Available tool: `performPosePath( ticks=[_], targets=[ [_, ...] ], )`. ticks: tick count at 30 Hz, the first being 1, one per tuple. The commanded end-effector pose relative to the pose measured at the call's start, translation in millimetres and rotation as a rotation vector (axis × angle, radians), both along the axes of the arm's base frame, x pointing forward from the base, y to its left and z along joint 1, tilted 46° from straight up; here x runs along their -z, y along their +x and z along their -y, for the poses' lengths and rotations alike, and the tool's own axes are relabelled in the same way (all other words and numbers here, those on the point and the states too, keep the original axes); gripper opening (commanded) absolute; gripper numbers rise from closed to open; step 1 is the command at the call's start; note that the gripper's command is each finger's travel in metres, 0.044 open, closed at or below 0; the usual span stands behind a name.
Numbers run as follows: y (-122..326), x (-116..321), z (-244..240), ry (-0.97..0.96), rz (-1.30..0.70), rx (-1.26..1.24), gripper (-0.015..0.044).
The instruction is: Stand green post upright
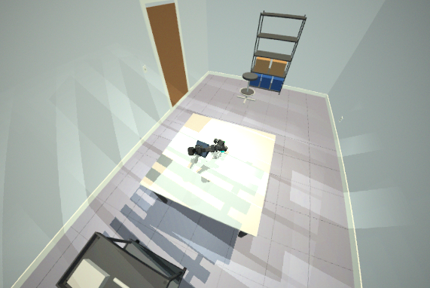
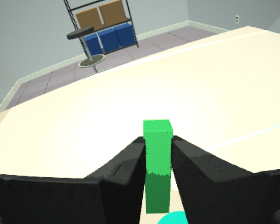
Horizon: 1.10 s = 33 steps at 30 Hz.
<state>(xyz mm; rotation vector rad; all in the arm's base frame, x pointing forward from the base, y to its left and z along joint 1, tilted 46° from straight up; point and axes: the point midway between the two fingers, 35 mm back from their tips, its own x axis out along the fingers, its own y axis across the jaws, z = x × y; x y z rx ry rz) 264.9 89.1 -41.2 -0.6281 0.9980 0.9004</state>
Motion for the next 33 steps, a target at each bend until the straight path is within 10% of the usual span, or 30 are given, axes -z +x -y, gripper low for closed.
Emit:
performPosePath(
  ticks=[1, 33],
  targets=[
    [-1.8, -2.2, -0.4, 0.022, 0.026, -0.014, 0.0023],
    [-9.1, -21.1, 3.8, 0.135, 0.245, -0.090, 0.0023]
  ],
)
